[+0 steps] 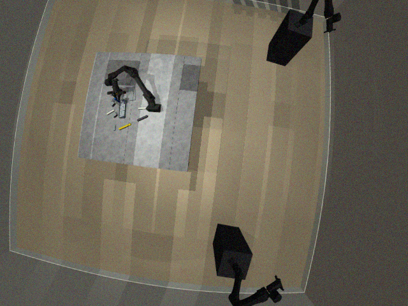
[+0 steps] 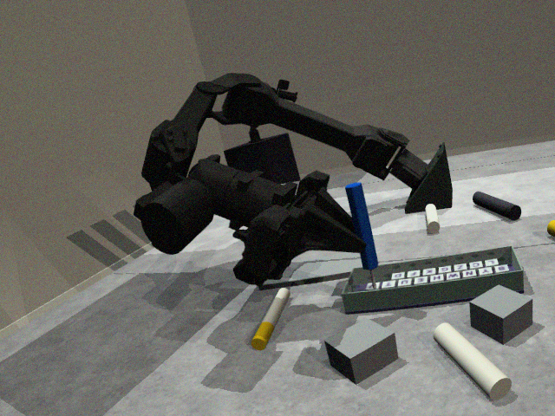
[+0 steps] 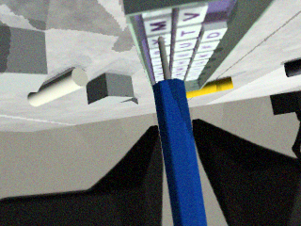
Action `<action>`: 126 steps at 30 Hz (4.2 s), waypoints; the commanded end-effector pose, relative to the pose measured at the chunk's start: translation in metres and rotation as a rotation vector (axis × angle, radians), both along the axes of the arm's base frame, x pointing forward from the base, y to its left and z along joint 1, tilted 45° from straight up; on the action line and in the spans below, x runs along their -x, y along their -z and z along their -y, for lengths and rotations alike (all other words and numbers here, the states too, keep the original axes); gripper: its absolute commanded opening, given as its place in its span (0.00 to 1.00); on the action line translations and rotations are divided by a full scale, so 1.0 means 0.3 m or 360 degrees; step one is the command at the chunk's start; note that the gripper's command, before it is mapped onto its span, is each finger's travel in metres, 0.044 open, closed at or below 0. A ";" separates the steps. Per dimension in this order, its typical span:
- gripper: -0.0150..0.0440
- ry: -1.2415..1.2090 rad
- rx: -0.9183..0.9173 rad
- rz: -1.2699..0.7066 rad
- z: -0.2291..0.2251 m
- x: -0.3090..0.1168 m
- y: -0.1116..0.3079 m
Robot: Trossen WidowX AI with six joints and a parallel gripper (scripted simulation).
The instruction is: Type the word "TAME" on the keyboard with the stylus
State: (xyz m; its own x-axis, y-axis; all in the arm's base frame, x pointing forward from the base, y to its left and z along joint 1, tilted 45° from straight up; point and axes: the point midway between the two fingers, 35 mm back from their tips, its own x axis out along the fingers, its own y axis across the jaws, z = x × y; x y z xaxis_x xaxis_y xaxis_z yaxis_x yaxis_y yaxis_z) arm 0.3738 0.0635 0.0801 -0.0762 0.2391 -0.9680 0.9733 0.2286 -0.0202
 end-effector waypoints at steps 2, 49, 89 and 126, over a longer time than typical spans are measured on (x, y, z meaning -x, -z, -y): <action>0.39 -0.0008 0.0004 0.0004 0.005 -0.001 0.005; 0.36 -0.0022 0.0006 0.0008 -0.060 0.020 -0.057; 0.39 -0.0008 -0.0001 -0.0002 -0.123 0.096 0.108; 0.39 -0.0008 0.0001 -0.0002 -0.085 0.088 0.146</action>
